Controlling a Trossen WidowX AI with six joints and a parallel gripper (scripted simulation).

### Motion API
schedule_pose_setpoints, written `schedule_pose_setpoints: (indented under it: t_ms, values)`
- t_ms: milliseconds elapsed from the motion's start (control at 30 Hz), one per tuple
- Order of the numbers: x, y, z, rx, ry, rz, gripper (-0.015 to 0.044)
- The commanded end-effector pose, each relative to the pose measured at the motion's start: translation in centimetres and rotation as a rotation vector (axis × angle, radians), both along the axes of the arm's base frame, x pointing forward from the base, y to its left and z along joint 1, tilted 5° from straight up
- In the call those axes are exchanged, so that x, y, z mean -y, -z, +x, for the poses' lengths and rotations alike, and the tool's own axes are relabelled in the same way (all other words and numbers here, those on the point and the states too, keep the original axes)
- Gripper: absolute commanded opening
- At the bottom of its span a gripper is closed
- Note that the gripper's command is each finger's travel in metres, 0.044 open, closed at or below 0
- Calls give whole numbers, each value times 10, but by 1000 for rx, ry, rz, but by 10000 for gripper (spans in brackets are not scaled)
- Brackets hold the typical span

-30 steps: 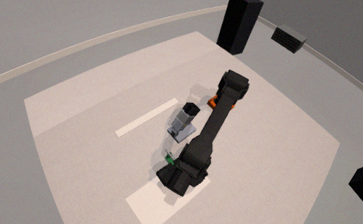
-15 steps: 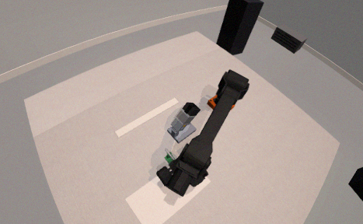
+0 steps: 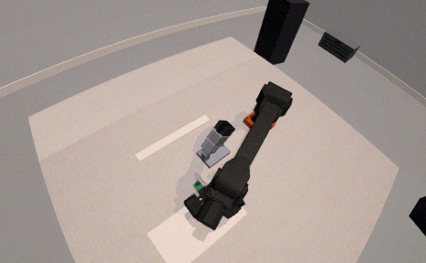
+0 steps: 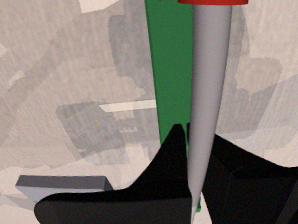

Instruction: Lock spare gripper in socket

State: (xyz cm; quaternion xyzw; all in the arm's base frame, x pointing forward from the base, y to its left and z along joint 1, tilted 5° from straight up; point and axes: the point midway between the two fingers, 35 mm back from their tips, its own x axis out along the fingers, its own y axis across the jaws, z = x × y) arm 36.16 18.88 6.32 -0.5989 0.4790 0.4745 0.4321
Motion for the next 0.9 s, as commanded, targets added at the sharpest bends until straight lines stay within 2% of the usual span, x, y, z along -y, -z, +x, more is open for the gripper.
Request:
schedule_pose_setpoints:
  t_ms: [0, 533, 867]
  values:
    - [-1, -15, 2, 12, 2, 9, 0]
    - [5, -60, -2, 12, 2, 9, 0]
    - [5, -54, -3, 6, 4, 4, 0]
